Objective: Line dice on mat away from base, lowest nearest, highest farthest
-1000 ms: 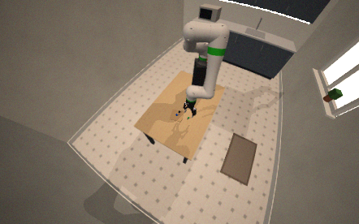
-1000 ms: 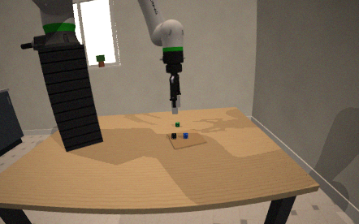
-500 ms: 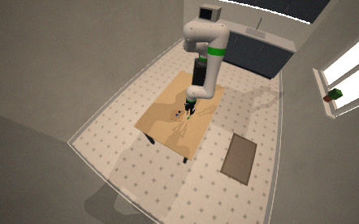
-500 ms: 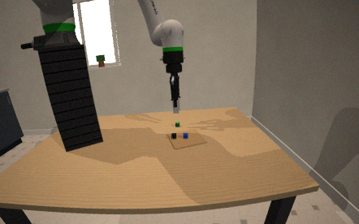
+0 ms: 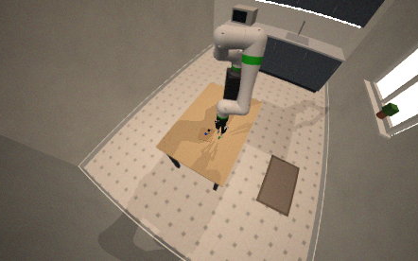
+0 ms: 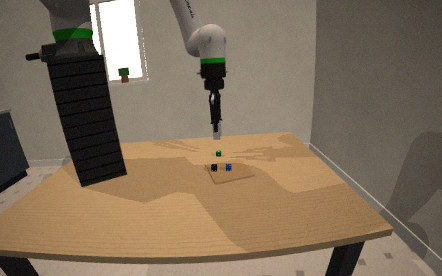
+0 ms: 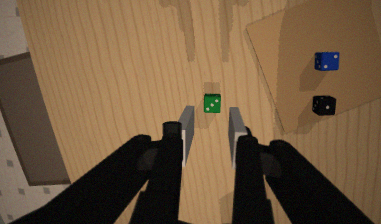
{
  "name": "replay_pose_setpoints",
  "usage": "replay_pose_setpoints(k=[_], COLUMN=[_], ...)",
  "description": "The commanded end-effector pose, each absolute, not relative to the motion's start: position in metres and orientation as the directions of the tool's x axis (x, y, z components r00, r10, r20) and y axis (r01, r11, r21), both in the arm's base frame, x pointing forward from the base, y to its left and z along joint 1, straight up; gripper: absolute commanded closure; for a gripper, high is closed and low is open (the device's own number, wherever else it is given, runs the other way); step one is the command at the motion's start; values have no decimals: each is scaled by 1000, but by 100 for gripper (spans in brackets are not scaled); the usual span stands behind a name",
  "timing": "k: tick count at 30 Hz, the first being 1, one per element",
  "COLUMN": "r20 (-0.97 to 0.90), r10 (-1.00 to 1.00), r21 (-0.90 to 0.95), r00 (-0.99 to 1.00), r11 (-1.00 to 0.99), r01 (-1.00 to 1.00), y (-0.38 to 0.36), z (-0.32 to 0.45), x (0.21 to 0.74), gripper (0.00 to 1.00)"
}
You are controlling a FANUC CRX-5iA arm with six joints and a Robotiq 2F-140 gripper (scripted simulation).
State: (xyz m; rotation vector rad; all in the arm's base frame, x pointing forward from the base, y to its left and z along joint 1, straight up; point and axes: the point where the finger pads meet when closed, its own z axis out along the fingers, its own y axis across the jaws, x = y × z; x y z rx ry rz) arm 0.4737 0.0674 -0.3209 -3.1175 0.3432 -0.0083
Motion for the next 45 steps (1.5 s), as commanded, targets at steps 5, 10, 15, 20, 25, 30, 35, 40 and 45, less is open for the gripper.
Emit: replay_pose_setpoints(k=[5,10,15,20,25,30,35,40,45], r20=[5,5,5,5,5,5,5,5,5], r10=[-218,-218,-218,-218,-218,-218,-218,-218,-218], r21=[-5,-5,-5,-5,-5,-5,-5,-5,-5], r00=[976,976,976,976,976,976,976,976,976], r11=[-976,-976,-976,-976,-976,-976,-976,-976,-976], r01=[-218,-218,-218,-218,-218,-218,-218,-218,-218], y=[67,67,67,68,68,68,68,68,68], z=[-322,-325,-327,-333,-340,-345,-353,-361,-365], x=[474,474,474,474,474,474,474,474,474], gripper=[79,79,79,79,79,79,79,79,79])
